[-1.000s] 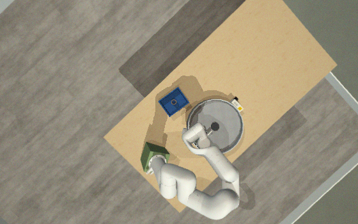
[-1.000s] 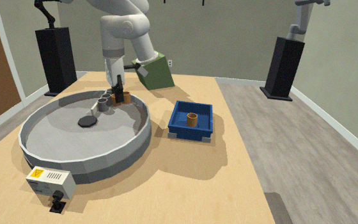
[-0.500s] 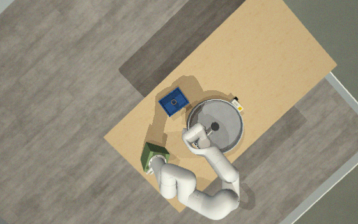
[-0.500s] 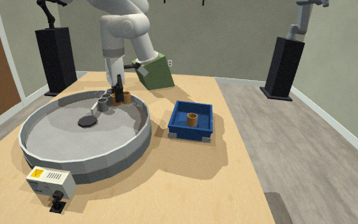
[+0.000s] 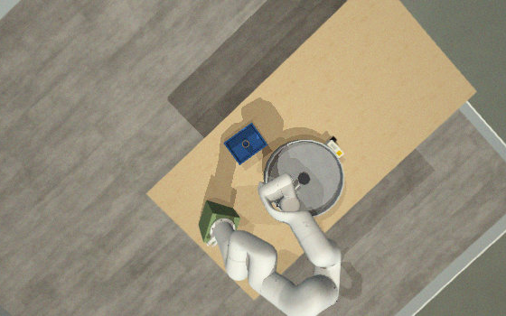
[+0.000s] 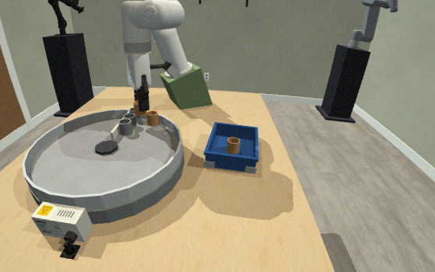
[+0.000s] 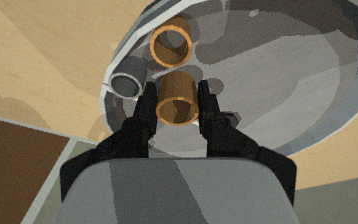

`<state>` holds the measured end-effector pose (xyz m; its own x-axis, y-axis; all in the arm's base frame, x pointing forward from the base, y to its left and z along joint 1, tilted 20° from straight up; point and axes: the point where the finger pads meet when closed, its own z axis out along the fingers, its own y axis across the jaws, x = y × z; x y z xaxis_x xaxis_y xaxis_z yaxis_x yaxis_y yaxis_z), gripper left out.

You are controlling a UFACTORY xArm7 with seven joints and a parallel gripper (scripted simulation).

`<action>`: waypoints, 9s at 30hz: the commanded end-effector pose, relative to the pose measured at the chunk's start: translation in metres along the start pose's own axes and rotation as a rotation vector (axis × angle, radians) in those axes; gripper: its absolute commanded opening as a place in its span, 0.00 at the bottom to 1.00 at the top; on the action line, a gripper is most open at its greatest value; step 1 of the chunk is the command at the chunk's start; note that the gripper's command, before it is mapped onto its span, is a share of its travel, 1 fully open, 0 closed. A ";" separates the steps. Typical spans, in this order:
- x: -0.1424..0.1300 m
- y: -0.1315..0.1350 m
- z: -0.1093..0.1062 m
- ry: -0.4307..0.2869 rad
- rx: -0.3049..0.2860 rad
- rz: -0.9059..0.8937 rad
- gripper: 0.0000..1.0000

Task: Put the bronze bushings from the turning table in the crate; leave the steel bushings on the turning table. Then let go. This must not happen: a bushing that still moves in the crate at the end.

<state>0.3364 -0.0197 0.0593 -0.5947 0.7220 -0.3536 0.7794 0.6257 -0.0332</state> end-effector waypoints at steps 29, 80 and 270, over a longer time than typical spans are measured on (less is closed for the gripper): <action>0.047 0.030 -0.024 0.007 -0.004 -0.075 0.00; 0.255 0.155 -0.021 0.007 -0.005 -0.393 0.00; 0.256 0.156 0.025 0.007 -0.005 -0.393 0.48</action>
<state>0.3129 0.2499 -0.0740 -0.8492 0.4286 -0.3085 0.4912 0.8556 -0.1633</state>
